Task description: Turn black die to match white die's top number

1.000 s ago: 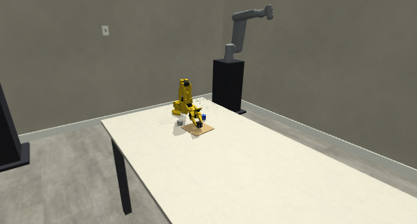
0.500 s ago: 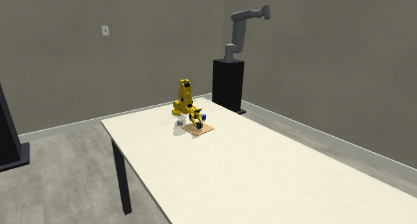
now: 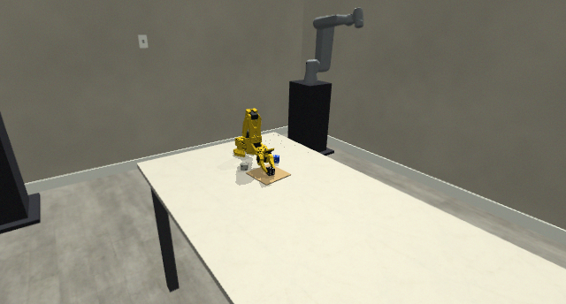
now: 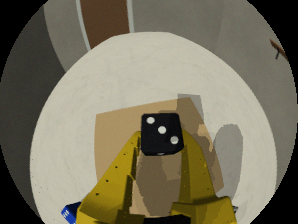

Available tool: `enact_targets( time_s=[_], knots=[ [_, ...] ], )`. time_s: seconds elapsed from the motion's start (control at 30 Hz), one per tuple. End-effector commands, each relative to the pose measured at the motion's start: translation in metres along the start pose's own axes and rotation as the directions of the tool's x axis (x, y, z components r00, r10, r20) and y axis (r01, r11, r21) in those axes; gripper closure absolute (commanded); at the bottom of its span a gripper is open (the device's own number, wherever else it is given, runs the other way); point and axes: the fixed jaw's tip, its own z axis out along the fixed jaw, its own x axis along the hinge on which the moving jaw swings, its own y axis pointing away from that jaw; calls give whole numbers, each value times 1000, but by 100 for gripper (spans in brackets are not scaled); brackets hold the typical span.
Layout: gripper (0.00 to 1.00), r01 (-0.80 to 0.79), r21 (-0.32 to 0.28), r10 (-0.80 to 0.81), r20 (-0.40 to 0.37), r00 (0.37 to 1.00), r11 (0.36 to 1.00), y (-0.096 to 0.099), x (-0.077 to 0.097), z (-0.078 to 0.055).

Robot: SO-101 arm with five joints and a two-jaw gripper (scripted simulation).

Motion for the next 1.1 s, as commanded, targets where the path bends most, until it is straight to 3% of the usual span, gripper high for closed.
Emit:
enact_targets(
  time_s=[0.0,0.87,1.07],
  knots=[
    [100,-7,3,7,85,996,1000,-1,-16,4],
    [100,-7,3,7,85,996,1000,-1,-15,5],
    [90,-7,3,7,85,996,1000,-1,-15,5]
  ],
)
